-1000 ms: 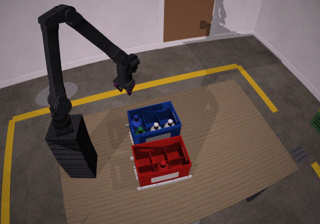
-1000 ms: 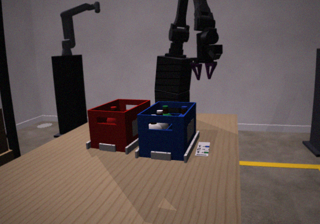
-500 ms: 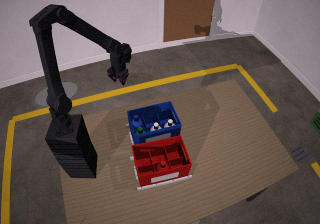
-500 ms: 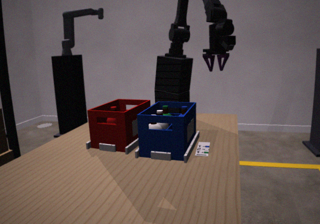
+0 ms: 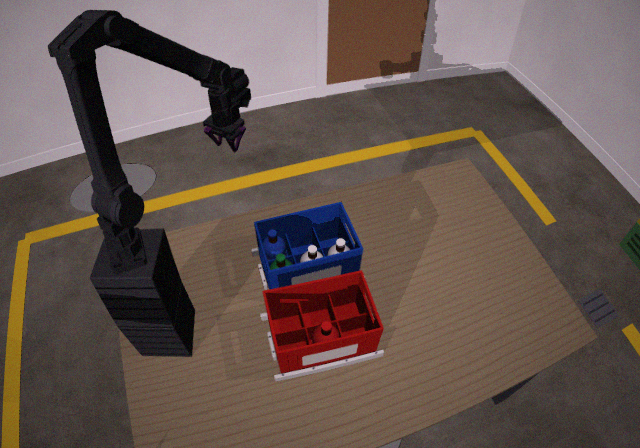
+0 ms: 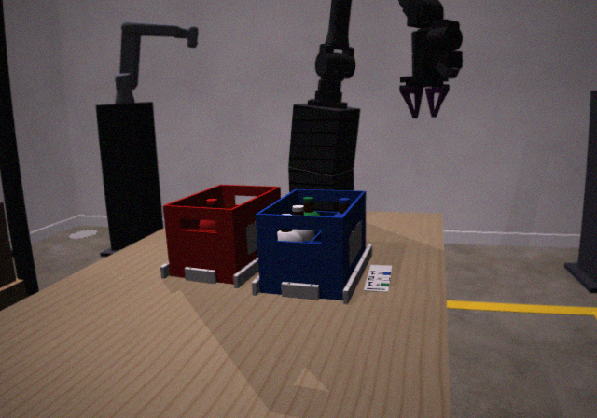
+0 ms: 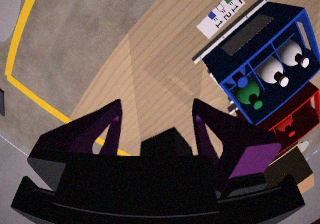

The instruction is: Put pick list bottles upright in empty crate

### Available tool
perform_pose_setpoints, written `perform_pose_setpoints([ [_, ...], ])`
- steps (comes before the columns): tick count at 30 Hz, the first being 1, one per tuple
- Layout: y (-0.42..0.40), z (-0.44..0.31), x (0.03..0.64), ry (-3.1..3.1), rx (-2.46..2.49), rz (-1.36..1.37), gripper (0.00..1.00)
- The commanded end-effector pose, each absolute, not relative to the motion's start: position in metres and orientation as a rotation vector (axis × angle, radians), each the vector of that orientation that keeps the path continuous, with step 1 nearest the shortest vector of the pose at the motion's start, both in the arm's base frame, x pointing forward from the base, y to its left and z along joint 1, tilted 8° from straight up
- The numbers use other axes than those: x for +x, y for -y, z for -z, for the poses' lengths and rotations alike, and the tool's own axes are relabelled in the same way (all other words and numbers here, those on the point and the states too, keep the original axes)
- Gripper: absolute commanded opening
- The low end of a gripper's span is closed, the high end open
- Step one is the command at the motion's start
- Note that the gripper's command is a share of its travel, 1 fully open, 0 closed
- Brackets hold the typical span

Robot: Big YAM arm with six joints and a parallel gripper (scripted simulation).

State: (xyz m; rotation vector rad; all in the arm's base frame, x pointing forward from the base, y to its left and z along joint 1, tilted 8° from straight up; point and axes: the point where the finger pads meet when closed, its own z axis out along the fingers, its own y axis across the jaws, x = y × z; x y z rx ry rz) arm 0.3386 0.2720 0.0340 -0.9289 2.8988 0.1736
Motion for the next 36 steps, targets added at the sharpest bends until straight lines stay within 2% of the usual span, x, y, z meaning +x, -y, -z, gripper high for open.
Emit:
perform_pose_setpoints([
  [1, -0.298, -0.065, 0.349, -2.871, -0.883, -0.189, 0.61],
  [7, -0.313, -0.083, 0.344, -2.861, -0.88, -0.198, 0.61],
  [36, -0.303, -0.076, 0.349, -2.886, -0.86, -0.185, 0.61],
])
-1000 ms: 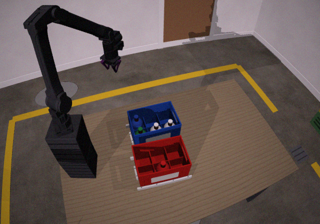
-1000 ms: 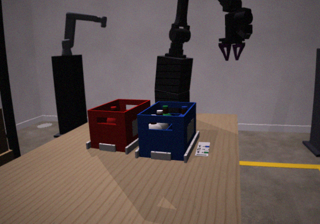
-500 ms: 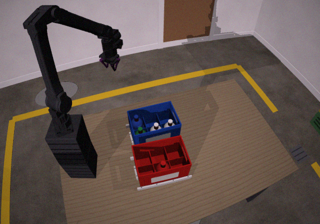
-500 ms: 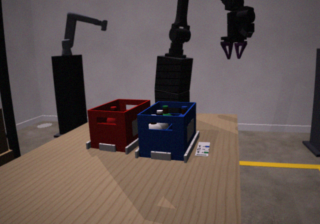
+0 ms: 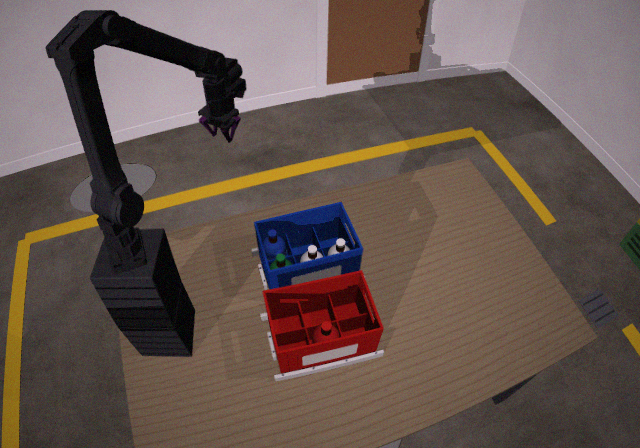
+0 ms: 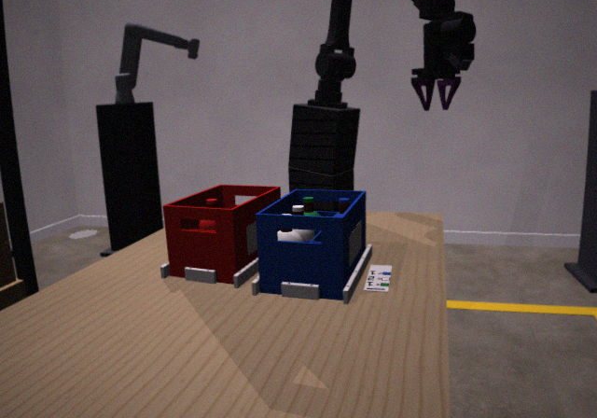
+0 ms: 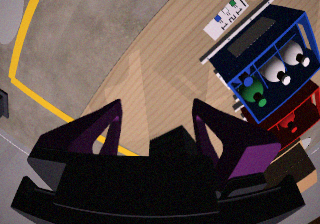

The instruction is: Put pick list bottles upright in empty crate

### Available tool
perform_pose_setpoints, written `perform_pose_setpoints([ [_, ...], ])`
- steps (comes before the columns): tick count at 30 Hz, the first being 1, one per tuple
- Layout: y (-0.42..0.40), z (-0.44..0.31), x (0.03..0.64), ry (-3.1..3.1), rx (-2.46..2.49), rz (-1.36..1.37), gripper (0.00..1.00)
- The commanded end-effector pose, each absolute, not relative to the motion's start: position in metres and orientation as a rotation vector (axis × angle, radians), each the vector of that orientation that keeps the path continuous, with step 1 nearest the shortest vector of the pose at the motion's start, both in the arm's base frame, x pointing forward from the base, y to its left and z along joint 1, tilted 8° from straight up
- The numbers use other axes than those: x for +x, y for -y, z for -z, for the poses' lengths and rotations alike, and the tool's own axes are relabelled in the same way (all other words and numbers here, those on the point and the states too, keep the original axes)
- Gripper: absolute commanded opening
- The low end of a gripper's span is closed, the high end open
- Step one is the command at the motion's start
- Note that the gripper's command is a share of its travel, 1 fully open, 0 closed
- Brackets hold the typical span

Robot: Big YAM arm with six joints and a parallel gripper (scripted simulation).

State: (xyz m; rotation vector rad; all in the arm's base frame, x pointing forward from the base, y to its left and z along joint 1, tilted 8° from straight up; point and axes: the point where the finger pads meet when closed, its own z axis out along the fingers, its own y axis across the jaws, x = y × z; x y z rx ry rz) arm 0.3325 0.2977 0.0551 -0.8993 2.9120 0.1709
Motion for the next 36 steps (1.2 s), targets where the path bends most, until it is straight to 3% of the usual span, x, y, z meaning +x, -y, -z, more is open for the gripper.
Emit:
perform_pose_setpoints([
  [1, -0.303, -0.076, 0.349, -2.886, -0.86, -0.185, 0.61],
  [36, -0.303, -0.067, 0.342, -2.89, -0.886, -0.182, 0.61],
])
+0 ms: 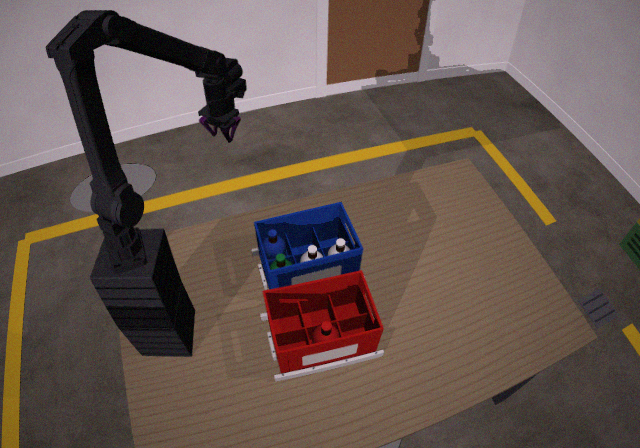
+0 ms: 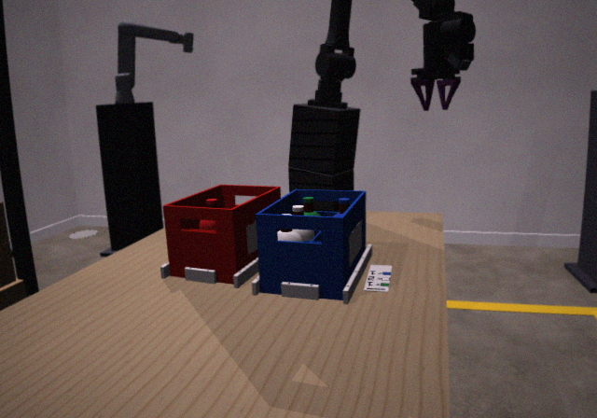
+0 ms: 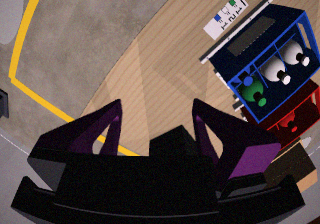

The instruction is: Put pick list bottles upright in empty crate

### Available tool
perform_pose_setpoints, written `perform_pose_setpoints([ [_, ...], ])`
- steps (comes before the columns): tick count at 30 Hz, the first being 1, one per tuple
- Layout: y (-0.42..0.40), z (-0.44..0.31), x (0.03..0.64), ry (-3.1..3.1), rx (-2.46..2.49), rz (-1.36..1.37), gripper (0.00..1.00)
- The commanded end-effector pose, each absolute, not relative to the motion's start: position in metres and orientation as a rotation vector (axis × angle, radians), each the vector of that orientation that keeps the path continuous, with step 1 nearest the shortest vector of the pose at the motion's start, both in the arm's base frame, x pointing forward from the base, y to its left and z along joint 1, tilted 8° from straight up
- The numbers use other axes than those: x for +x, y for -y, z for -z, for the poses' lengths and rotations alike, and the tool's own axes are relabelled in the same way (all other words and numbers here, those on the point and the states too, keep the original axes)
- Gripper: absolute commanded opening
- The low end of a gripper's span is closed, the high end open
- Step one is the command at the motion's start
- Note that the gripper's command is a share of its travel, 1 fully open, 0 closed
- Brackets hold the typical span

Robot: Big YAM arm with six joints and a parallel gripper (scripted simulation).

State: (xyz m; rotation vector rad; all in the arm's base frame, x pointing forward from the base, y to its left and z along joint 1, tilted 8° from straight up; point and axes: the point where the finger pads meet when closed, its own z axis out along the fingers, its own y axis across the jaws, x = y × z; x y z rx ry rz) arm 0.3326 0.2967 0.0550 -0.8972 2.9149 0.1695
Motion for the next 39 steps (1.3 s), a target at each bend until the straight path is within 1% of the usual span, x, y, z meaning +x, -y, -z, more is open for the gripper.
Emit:
perform_pose_setpoints([
  [1, -0.303, -0.067, 0.342, -2.89, -0.886, -0.182, 0.61],
  [6, -0.303, -0.067, 0.342, -2.89, -0.886, -0.182, 0.61],
  [7, -0.304, -0.078, 0.352, -2.878, -0.868, -0.188, 0.61],
  [39, -0.304, -0.076, 0.352, -2.882, -0.87, -0.185, 0.61],
])
